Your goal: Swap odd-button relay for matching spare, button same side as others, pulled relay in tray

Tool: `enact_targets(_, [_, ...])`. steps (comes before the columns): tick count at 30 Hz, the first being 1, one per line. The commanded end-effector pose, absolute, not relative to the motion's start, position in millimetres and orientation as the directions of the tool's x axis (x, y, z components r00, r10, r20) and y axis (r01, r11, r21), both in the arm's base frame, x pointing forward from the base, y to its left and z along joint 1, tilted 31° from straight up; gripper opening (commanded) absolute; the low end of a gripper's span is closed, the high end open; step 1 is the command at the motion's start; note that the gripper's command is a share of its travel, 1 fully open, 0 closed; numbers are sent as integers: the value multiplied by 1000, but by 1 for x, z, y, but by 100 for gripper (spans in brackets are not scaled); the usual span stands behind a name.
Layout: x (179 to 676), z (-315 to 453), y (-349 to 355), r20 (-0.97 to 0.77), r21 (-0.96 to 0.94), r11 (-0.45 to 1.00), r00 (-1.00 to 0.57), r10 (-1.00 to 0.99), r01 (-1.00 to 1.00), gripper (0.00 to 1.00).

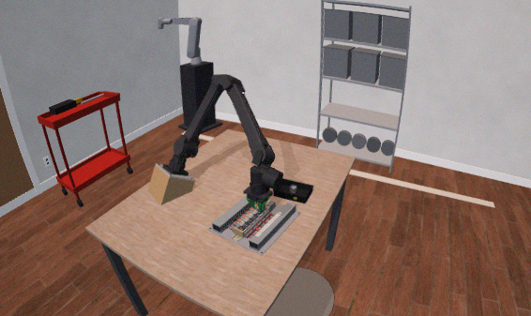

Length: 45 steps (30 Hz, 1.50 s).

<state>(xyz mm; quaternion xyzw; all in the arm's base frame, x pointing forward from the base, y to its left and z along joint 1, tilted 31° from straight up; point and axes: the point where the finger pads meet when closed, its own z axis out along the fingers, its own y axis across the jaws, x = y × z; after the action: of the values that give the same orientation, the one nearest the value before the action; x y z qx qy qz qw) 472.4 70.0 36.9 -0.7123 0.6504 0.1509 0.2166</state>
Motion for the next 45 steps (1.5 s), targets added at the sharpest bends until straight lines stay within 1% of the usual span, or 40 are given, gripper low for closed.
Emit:
enact_targets(1, [483, 50, 76, -493, -135, -68, 126, -861, -988, 0])
enact_targets(18, [474, 47, 76, -493, -130, -69, 125, -861, -989, 0])
enact_targets(45, [481, 53, 76, -491, -148, -69, 134, -861, -987, 0])
